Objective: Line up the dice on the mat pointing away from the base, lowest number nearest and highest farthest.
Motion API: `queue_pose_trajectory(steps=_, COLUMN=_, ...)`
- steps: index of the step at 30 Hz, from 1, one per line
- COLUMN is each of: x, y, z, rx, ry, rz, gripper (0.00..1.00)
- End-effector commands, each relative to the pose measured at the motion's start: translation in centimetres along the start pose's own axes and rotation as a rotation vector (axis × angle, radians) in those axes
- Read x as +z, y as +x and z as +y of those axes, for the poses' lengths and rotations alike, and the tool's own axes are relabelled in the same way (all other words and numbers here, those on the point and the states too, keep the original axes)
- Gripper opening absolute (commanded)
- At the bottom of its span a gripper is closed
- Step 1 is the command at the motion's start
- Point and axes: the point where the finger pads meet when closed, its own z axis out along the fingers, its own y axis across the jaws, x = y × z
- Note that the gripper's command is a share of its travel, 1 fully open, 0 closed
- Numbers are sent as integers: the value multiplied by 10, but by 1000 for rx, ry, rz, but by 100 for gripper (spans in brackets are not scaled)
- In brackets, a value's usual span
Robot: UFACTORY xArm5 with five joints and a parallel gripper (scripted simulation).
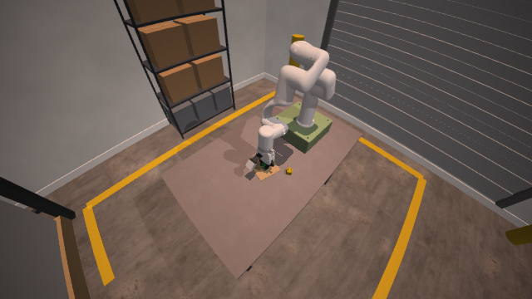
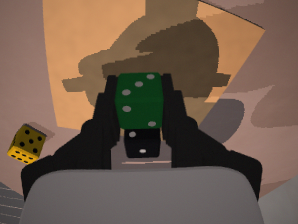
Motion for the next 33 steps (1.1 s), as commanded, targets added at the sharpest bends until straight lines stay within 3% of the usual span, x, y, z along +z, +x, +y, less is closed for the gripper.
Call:
queue_pose_trajectory(steps=1, x=-1, y=1, z=0, rx=0, ry=0, rz=3, gripper=27)
queue_pose_trajectory(steps=22, x=-1, y=1, z=0, rx=0, ry=0, rz=3, gripper=27)
queue_pose_trajectory(steps=23, x=-1, y=1, z=0, rx=0, ry=0, rz=3, gripper=31)
queue_pose_trajectory(steps=27, x=-1, y=1, z=0, rx=0, ry=0, rz=3, gripper=31)
queue_pose_trajectory(steps=33, x=-1, y=1, z=0, rx=0, ry=0, rz=3, gripper=39)
